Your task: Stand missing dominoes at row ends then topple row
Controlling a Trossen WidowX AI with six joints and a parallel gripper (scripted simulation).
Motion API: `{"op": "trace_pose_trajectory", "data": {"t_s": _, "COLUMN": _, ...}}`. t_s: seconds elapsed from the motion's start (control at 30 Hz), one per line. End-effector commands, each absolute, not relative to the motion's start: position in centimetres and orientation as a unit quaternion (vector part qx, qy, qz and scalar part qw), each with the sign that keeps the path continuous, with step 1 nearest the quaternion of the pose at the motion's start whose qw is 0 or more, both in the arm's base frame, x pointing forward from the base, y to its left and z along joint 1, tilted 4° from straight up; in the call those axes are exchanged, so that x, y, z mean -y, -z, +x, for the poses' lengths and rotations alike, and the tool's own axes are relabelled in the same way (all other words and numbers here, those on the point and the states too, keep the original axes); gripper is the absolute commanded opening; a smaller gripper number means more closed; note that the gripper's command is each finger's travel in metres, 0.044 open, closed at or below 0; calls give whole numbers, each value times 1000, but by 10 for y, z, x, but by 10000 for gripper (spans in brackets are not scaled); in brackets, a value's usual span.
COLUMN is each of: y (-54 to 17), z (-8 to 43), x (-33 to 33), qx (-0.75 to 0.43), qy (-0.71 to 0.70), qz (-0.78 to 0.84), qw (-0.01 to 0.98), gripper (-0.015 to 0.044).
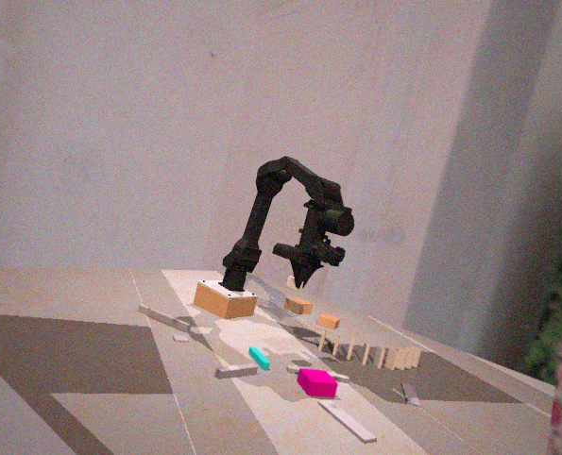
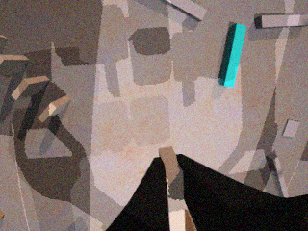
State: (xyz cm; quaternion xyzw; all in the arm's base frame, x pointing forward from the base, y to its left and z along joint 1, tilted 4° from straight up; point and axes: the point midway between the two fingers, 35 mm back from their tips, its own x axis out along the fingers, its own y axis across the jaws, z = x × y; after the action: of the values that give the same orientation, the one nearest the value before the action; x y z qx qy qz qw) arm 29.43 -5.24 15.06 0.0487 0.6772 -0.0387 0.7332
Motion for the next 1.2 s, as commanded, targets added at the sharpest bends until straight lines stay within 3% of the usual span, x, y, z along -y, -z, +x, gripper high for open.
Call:
{"op": "trace_pose_trajectory", "data": {"t_s": 0.0, "y": -150, "z": 264, "x": 71, "qx": -644, "qy": 203, "qz": 230, "qw": 701, "gripper": 20}}
{"op": "trace_pose_trajectory", "data": {"t_s": 0.13, "y": -146, "z": 241, "x": 83, "qx": -591, "qy": 328, "qz": 365, "qw": 640, "gripper": 20}}
{"op": "trace_pose_trajectory", "data": {"t_s": 0.47, "y": -146, "z": 240, "x": 83, "qx": -588, "qy": 334, "qz": 371, "qw": 637, "gripper": 20}}
{"op": "trace_pose_trajectory", "data": {"t_s": 1.17, "y": -102, "z": 262, "x": 88, "qx": -479, "qy": 423, "qz": 197, "qw": 743, "gripper": 20}}
